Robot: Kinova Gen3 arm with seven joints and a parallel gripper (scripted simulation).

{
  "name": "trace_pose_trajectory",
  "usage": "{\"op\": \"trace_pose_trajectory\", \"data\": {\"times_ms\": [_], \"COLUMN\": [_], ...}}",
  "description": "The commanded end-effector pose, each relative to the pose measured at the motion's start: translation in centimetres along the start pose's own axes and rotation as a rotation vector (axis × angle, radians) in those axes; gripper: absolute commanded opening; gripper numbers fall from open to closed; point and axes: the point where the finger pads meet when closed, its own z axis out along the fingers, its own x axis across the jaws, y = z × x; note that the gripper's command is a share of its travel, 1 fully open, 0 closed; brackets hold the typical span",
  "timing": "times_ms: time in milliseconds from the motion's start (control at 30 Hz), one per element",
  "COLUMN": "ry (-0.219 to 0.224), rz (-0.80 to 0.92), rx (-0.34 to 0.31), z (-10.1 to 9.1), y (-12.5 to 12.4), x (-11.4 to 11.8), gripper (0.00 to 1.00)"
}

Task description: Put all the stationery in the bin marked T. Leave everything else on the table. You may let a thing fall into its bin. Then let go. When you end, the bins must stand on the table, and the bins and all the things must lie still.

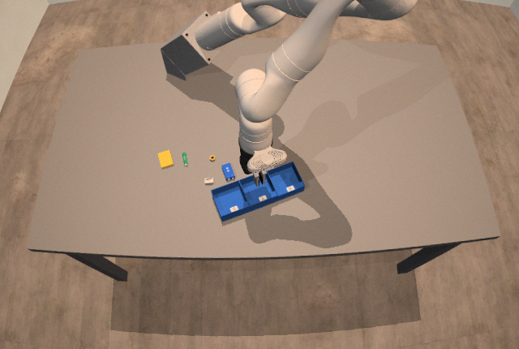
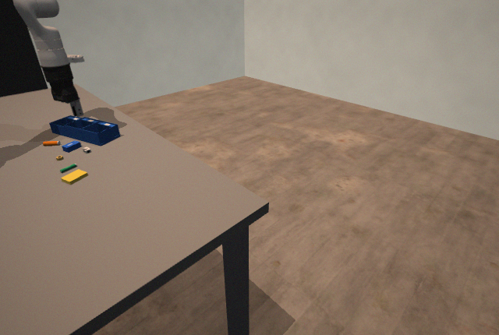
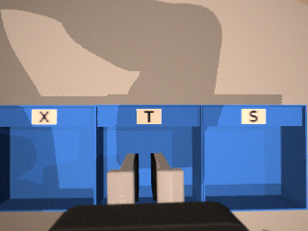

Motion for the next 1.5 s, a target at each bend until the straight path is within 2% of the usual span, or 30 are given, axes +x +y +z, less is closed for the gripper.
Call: {"op": "trace_pose_trajectory", "data": {"times_ms": [0,700,1467], "ry": [0.000,0.002,0.000], "rz": [-0.005,-0.007,-0.002], "rx": [-0.002,0.000,0.000], "z": [0.8,5.9,5.8], "y": [0.1,-0.1,0.0], "x": [-0.2,-0.1,-0.1], "gripper": [0.31,0.31,0.31]}}
